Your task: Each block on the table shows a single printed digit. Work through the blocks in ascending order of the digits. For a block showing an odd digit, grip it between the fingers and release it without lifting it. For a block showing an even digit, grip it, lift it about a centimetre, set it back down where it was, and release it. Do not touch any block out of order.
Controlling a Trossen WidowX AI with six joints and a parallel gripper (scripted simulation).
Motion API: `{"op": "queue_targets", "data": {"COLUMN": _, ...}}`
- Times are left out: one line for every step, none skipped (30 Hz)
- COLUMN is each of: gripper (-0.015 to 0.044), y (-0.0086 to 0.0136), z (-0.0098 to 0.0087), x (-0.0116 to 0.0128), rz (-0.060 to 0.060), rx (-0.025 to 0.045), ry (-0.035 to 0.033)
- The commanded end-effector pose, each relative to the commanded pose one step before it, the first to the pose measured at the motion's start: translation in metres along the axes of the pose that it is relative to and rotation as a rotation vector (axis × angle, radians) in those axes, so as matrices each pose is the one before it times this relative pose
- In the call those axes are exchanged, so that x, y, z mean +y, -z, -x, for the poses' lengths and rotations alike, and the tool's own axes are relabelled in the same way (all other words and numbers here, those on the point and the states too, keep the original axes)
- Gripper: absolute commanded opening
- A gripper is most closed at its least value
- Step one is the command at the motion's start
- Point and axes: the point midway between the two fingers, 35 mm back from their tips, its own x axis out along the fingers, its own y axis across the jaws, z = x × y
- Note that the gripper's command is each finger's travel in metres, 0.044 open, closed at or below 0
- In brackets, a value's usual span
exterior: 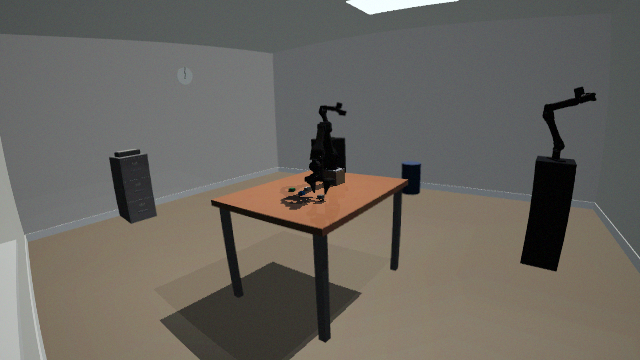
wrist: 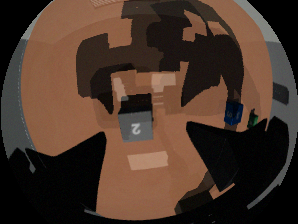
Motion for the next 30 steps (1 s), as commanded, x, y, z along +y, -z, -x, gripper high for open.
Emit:
{"op": "queue_targets", "data": {"gripper": 0.04, "y": 0.00219, "z": -0.00956, "x": -0.00095, "rz": -0.0043, "rx": 0.00639, "ry": 0.00349}}
{"op": "queue_targets", "data": {"gripper": 0.04, "y": 0.00006, "z": -0.00164, "x": -0.00003, "rz": 0.0, "rx": 0.00002, "ry": 0.00001}}
{"op": "queue_targets", "data": {"gripper": 0.04, "y": 0.00007, "z": -0.00164, "x": -0.00003, "rz": 0.0, "rx": 0.00002, "ry": 0.00001}}
{"op": "queue_targets", "data": {"gripper": 0.04, "y": 0.00008, "z": -0.00164, "x": -0.00003, "rz": 0.0, "rx": 0.00002, "ry": 0.00001}}
{"op": "queue_targets", "data": {"gripper": 0.04, "y": 0.00007, "z": -0.00136, "x": -0.00003, "rz": 0.0, "rx": 0.00001, "ry": 0.00001}}
{"op": "queue_targets", "data": {"gripper": 0.04, "y": 0.00005, "z": -0.00082, "x": -0.00002, "rz": 0.0, "rx": 0.00001, "ry": 0.0}}
{"op": "queue_targets", "data": {"gripper": 0.04, "y": 0.00002, "z": -0.00027, "x": -0.00001, "rz": 0.0, "rx": 0.0, "ry": 0.0}}
{"op": "queue_targets", "data": {"gripper": 0.0374, "y": 0.0, "z": 0.0, "x": 0.0, "rz": 0.0, "rx": 0.0, "ry": 0.0}}
{"op": "queue_targets", "data": {"gripper": 0.0348, "y": 0.0, "z": 0.0, "x": 0.0, "rz": 0.0, "rx": 0.0, "ry": 0.0}}
{"op": "queue_targets", "data": {"gripper": 0.0321, "y": 0.0, "z": 0.0, "x": 0.0, "rz": 0.0, "rx": 0.0, "ry": 0.0}}
{"op": "queue_targets", "data": {"gripper": 0.0295, "y": 0.0, "z": 0.0, "x": 0.0, "rz": 0.0, "rx": 0.0, "ry": 0.0}}
{"op": "queue_targets", "data": {"gripper": 0.0269, "y": 0.0, "z": 0.0, "x": 0.0, "rz": 0.0, "rx": 0.0, "ry": 0.0}}
{"op": "queue_targets", "data": {"gripper": 0.0242, "y": 0.0, "z": 0.0, "x": 0.0, "rz": 0.0, "rx": 0.0, "ry": 0.0}}
{"op": "queue_targets", "data": {"gripper": 0.0216, "y": 0.0, "z": 0.0, "x": 0.0, "rz": 0.0, "rx": 0.0, "ry": 0.0}}
{"op": "queue_targets", "data": {"gripper": 0.019, "y": 0.0, "z": 0.0, "x": 0.0, "rz": 0.0, "rx": 0.0, "ry": 0.0}}
{"op": "queue_targets", "data": {"gripper": 0.0164, "y": 0.0, "z": 0.0, "x": 0.0, "rz": 0.0, "rx": 0.0, "ry": 0.0}}
{"op": "queue_targets", "data": {"gripper": 0.0138, "y": 0.0, "z": 0.0, "x": 0.0, "rz": 0.0, "rx": 0.0, "ry": 0.0}}
{"op": "queue_targets", "data": {"gripper": 0.012, "y": 0.0, "z": 0.0, "x": 0.0, "rz": 0.0, "rx": 0.0, "ry": 0.0}}
{"op": "queue_targets", "data": {"gripper": 0.012, "y": 0.0, "z": 0.0, "x": 0.0, "rz": 0.0, "rx": 0.0, "ry": 0.0}}
{"op": "queue_targets", "data": {"gripper": 0.012, "y": 0.0, "z": 0.0, "x": 0.0, "rz": 0.0, "rx": 0.0, "ry": 0.0}}
{"op": "queue_targets", "data": {"gripper": 0.012, "y": 0.0, "z": 0.0, "x": 0.0, "rz": 0.0, "rx": 0.0, "ry": 0.0}}
{"op": "queue_targets", "data": {"gripper": 0.012, "y": 0.0, "z": 0.0, "x": 0.0, "rz": 0.0, "rx": 0.0, "ry": 0.0}}
{"op": "queue_targets", "data": {"gripper": 0.012, "y": 0.0, "z": 0.0, "x": 0.0, "rz": 0.0, "rx": 0.0, "ry": 0.0}}
{"op": "queue_targets", "data": {"gripper": 0.012, "y": 0.0, "z": 0.0, "x": 0.0, "rz": 0.0, "rx": 0.0, "ry": 0.0}}
{"op": "queue_targets", "data": {"gripper": 0.012, "y": 0.0, "z": 0.0, "x": 0.0, "rz": 0.0, "rx": 0.0, "ry": 0.0}}
{"op": "queue_targets", "data": {"gripper": 0.012, "y": 0.0, "z": 0.0, "x": 0.0, "rz": 0.0, "rx": 0.0, "ry": 0.0}}
{"op": "queue_targets", "data": {"gripper": 0.012, "y": 0.0, "z": 0.0, "x": 0.0, "rz": 0.0, "rx": 0.0, "ry": 0.0}}
{"op": "queue_targets", "data": {"gripper": 0.012, "y": 0.0, "z": 0.0, "x": 0.0, "rz": 0.0, "rx": 0.0, "ry": 0.0}}
{"op": "queue_targets", "data": {"gripper": 0.012, "y": 0.0, "z": 0.0, "x": 0.0, "rz": 0.0, "rx": 0.0, "ry": 0.0}}
{"op": "queue_targets", "data": {"gripper": 0.012, "y": 0.0, "z": 0.0, "x": 0.0, "rz": 0.0, "rx": 0.0, "ry": 0.0}}
